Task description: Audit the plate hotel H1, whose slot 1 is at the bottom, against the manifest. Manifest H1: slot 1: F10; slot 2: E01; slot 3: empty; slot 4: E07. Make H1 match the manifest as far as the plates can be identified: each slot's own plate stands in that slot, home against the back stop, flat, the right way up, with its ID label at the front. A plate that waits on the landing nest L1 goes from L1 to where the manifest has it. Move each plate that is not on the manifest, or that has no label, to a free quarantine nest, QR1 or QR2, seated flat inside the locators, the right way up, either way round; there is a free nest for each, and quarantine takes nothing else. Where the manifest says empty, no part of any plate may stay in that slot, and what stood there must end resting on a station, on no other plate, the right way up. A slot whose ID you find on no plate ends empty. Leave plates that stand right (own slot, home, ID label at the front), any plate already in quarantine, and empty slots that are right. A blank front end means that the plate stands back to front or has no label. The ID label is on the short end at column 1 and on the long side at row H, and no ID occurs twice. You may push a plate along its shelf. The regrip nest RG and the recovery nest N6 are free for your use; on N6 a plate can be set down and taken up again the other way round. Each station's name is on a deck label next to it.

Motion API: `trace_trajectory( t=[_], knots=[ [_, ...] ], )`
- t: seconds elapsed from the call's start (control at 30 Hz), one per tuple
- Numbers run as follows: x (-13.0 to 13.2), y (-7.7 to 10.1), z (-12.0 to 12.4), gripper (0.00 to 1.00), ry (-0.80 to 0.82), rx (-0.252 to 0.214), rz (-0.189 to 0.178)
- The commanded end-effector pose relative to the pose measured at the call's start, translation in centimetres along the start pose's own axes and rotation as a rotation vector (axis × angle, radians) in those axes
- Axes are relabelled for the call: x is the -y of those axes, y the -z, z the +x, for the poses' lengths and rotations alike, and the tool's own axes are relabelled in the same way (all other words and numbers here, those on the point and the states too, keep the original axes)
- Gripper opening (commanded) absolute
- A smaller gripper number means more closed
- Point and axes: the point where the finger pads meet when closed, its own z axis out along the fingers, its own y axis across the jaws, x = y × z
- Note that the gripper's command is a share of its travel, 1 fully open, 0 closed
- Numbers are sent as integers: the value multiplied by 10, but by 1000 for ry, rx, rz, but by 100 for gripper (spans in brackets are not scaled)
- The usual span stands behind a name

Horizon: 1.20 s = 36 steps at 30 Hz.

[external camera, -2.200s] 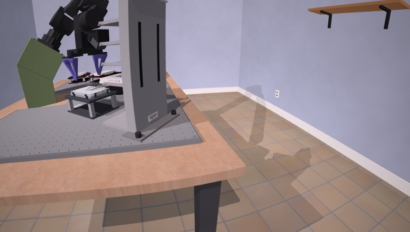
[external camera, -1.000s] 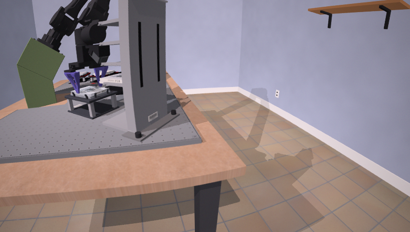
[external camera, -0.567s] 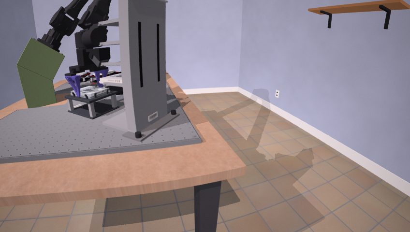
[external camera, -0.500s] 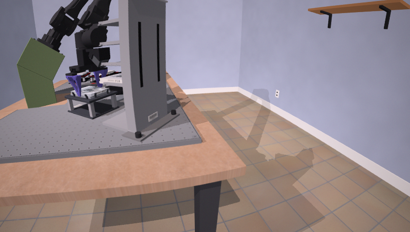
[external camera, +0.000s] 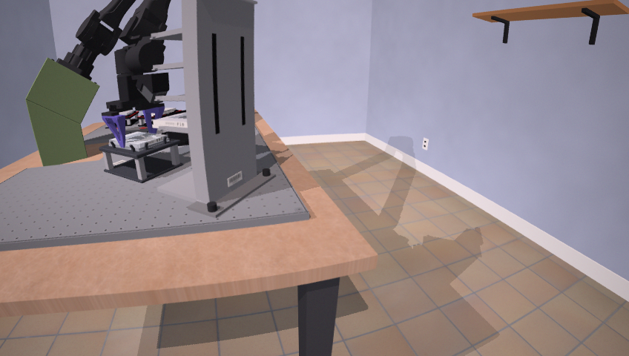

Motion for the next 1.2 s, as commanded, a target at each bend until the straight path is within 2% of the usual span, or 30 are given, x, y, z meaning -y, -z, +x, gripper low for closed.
trace_trajectory(
  t=[0.0,0.23,0.3,1.17],
  knots=[
    [2,4,-9,86,1,20,4],
    [6,4,-3,86,-24,11,6],
    [5,15,-9,86,-6,29,9],
    [4,40,-11,86,2,33,7]
  ],
)
